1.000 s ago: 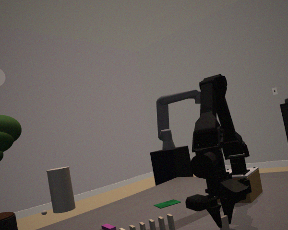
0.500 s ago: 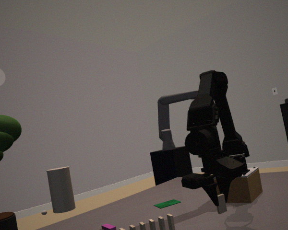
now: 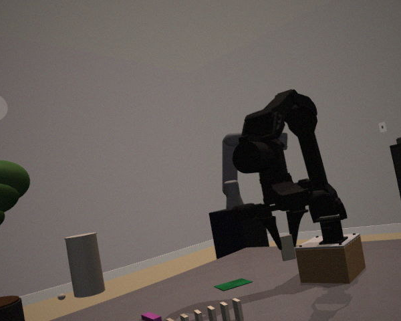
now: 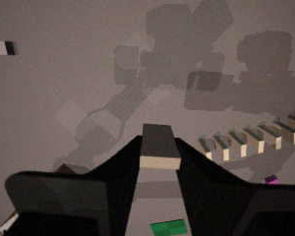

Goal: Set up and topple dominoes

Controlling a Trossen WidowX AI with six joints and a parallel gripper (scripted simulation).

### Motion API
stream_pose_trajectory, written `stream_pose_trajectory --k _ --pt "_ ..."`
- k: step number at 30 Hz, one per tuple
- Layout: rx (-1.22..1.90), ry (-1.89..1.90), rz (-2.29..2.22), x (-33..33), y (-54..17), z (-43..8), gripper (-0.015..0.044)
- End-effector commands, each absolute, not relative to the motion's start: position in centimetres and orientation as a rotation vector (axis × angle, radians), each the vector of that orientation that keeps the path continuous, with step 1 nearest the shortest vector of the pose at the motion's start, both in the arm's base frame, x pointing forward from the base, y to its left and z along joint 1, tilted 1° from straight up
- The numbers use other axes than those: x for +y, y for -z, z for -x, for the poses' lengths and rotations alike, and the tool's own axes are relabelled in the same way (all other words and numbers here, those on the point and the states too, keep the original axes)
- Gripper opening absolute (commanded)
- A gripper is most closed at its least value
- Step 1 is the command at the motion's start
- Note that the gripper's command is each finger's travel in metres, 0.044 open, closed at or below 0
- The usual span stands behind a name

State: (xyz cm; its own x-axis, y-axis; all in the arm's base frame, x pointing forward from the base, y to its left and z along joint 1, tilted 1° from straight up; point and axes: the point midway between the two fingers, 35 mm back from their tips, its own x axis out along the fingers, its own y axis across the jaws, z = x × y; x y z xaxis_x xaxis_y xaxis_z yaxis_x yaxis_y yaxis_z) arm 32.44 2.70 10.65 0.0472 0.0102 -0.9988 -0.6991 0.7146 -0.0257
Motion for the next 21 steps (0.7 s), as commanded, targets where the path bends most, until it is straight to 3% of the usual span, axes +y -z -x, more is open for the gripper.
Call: stream_pose_trajectory --k 1,7,21 --pt "1.512 -0.237 0.243 -2.6 -10.7 -32.2 0.0107" --pt "1.496 0.355 -0.359 -10.2 -10.6 -30.4 0.0107" --pt "1.492 0.373 -0.377 -10.6 -8.3 -30.9 0.0107"
